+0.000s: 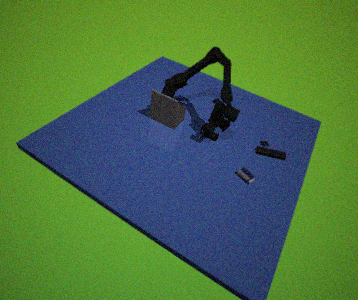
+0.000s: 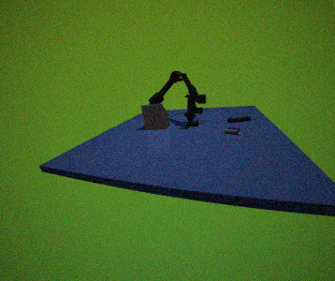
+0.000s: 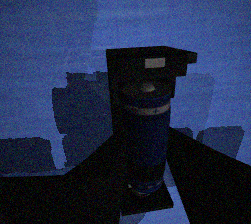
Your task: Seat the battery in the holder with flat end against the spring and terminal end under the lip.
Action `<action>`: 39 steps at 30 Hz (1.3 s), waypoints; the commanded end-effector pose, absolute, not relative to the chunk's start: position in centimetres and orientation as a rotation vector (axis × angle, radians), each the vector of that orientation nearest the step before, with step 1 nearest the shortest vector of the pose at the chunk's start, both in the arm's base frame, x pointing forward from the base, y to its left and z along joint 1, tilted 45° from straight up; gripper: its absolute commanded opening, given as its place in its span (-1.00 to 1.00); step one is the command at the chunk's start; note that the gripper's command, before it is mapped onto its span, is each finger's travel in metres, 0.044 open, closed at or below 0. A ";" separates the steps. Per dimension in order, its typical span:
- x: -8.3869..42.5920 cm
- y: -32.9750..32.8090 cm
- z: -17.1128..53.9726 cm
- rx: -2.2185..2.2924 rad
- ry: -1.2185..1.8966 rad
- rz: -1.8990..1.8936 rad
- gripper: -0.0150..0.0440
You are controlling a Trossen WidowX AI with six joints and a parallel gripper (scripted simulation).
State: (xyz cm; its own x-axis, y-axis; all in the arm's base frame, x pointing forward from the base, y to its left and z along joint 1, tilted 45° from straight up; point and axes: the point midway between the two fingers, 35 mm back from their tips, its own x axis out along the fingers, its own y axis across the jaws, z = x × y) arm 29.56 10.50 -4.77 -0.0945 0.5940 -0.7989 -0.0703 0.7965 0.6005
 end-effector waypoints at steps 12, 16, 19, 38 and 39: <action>29.6 10.7 -4.8 0.416 1.632 0.598 -0.20; 29.9 10.7 -4.7 0.415 1.633 0.598 -0.20; 30.1 10.7 -4.7 0.414 1.635 0.598 -0.20; 31.0 10.8 -4.7 0.408 1.645 0.599 -0.20; 31.0 10.8 -4.7 0.408 1.645 0.599 -0.20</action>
